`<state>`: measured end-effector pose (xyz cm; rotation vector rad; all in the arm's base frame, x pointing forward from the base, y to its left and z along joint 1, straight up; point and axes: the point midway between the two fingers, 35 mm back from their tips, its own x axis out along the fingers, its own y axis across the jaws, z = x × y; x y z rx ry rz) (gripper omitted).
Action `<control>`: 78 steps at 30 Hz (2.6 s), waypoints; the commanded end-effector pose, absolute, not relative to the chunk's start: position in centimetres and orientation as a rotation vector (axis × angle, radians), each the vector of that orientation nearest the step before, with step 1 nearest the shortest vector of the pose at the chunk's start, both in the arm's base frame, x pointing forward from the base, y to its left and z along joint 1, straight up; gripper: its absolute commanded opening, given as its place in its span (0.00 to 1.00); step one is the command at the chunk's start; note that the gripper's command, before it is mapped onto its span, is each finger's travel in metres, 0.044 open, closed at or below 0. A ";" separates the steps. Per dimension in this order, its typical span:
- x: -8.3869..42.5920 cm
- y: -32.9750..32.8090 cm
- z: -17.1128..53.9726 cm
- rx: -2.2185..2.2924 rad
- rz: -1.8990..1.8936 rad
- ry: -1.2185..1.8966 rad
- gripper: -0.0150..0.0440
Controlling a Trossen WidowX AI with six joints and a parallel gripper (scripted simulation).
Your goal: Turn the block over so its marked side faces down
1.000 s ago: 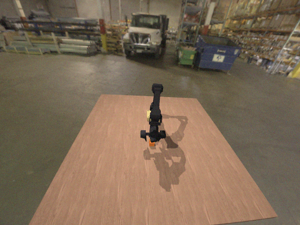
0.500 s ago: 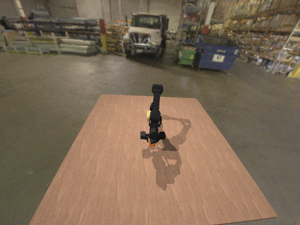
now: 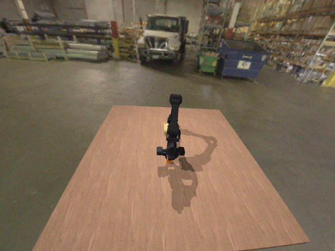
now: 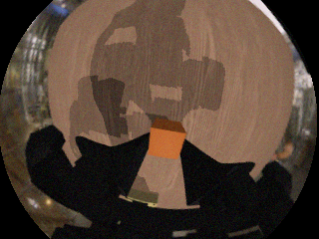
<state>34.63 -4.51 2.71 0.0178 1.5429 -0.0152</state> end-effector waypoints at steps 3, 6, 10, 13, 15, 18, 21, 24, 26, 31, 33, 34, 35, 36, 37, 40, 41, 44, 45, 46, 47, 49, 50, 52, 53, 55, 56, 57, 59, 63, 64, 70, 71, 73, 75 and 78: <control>34.6 -4.6 2.6 0.016 -0.019 1.546 0.41; 34.6 -4.6 3.1 0.016 -0.019 1.545 0.31; 34.6 -4.6 5.5 0.016 -0.019 1.545 0.25; 34.5 -4.6 5.6 0.016 -0.019 1.545 0.25; 34.6 -4.6 5.6 0.017 -0.019 1.535 0.25; 34.6 -4.6 5.4 0.018 -0.019 1.491 0.25; 34.7 -4.6 5.2 0.019 -0.020 1.443 0.25; 34.7 -4.6 5.0 0.019 -0.020 1.396 0.25; 34.8 -4.6 4.9 0.020 -0.021 1.365 0.25; 34.7 -4.6 4.8 0.019 -0.021 1.286 0.25; 34.7 -4.6 4.7 0.019 -0.021 1.255 0.25; 34.7 -4.6 4.7 0.019 -0.021 1.239 0.25; 34.7 -4.6 4.7 0.018 -0.021 1.223 0.25; 34.6 -4.6 4.7 0.018 -0.021 1.208 0.25; 34.6 -4.6 4.7 0.017 -0.021 1.192 0.25; 34.5 -4.6 4.7 0.016 -0.021 1.145 0.25; 34.5 -4.6 4.7 0.015 -0.021 1.129 0.25; 34.3 -4.6 4.7 0.013 -0.021 1.082 0.25; 34.2 -4.6 4.7 0.012 -0.021 1.067 0.25; 34.2 -4.6 4.7 0.011 -0.021 1.051 0.25; 34.1 -4.6 4.7 0.011 -0.021 1.038 0.25; 34.1 -4.6 4.7 0.010 -0.021 1.028 0.25; 34.1 -4.6 4.7 0.010 -0.021 1.028 0.25; 34.1 -4.6 4.7 0.010 -0.021 1.026 0.25; 34.2 -4.6 4.6 0.010 -0.021 1.018 0.25; 34.5 -4.6 4.1 0.011 -0.022 0.991 0.25; 34.6 -4.6 3.9 0.012 -0.023 0.976 0.25; 34.8 -4.7 3.7 0.012 -0.023 0.961 0.25; 35.0 -4.7 3.3 0.013 -0.024 0.931 0.25; 35.3 -4.8 2.5 0.014 -0.024 0.871 0.25; 35.4 -4.8 2.4 0.014 -0.025 0.856 0.25; 35.5 -4.8 1.6 0.013 -0.025 0.767 0.25; 35.5 -4.8 1.5 0.013 -0.025 0.753 0.25; 35.4 -4.8 1.4 0.013 -0.025 0.723 0.25; 35.3 -4.8 1.3 0.012 -0.025 0.694 0.25; 35.1 -4.8 1.2 0.011 -0.025 0.650 0.25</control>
